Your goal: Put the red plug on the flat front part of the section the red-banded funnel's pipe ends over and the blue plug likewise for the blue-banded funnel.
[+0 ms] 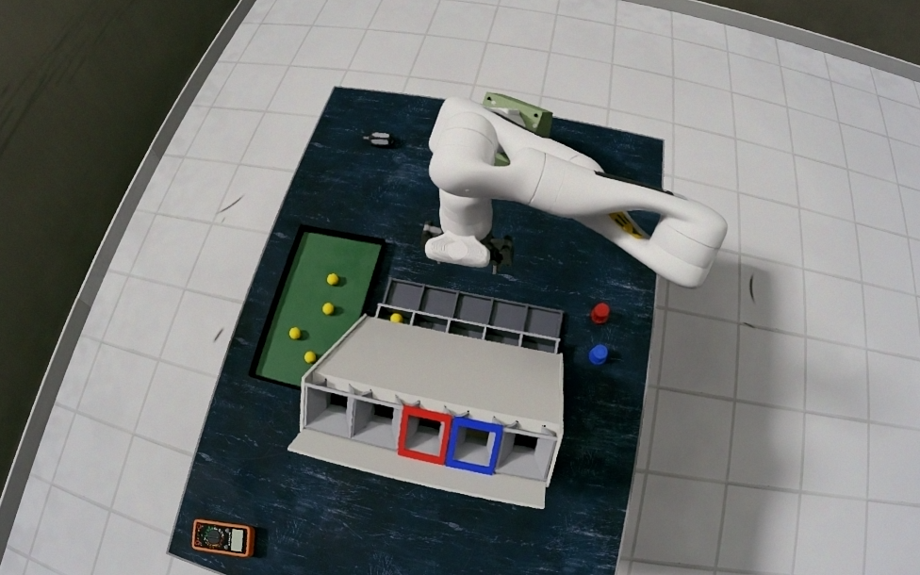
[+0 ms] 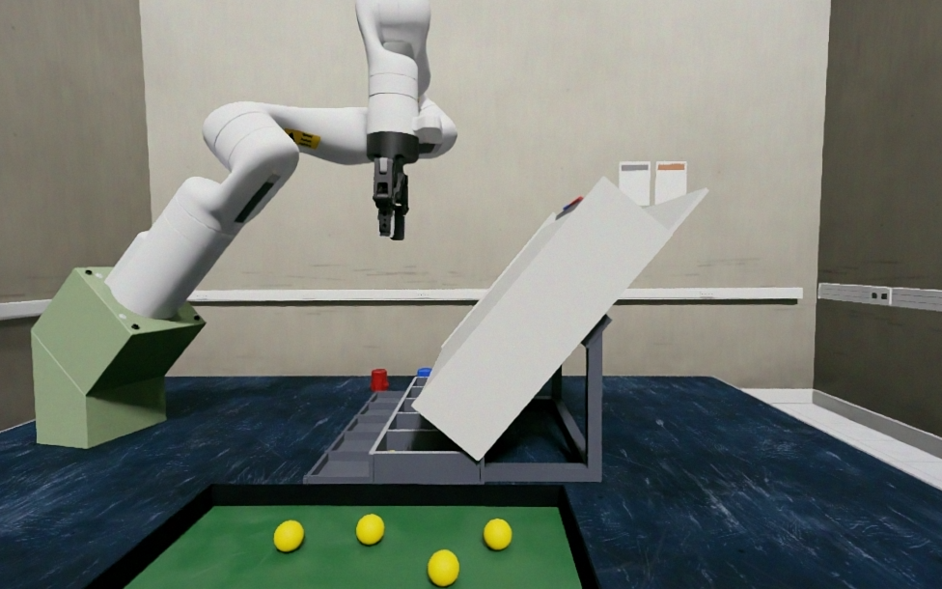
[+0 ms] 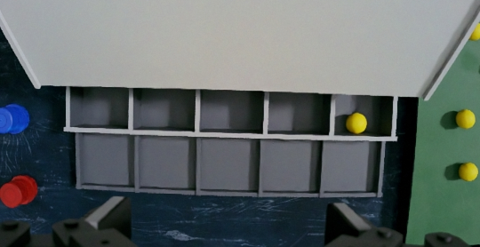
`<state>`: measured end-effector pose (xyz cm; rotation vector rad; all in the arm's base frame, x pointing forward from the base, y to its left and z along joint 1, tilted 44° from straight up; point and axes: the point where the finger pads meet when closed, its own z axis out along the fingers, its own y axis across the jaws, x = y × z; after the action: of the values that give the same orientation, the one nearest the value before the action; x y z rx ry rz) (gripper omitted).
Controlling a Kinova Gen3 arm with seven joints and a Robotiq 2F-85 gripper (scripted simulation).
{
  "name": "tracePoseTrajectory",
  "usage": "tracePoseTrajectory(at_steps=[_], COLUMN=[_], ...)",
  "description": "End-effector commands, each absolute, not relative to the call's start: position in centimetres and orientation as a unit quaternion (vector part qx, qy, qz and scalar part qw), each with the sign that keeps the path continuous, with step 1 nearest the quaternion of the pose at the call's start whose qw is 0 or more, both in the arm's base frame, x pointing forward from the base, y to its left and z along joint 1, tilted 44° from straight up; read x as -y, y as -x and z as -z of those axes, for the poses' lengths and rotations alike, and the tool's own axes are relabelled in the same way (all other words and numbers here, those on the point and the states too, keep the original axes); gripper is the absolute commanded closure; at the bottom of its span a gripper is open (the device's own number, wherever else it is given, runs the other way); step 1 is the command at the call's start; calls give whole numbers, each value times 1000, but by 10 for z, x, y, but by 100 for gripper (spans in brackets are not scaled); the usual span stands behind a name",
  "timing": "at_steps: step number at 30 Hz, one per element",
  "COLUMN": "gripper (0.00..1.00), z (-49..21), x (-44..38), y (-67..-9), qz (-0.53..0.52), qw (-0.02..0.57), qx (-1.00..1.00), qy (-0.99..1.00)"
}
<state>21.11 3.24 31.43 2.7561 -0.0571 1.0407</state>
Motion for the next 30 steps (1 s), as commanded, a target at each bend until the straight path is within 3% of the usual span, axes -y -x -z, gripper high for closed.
tracePoseTrajectory(at_steps=[1,10,11,30], gripper=[0,0,50,50], z=[-315,-315,-315,-315], x=[-32,-32,-32,-32], y=[-211,-211,-211,-211], qz=[-352,-352,-352,-352], qw=[97,97,97,97], qx=[19,19,19,19], qy=[-931,-931,-931,-931])
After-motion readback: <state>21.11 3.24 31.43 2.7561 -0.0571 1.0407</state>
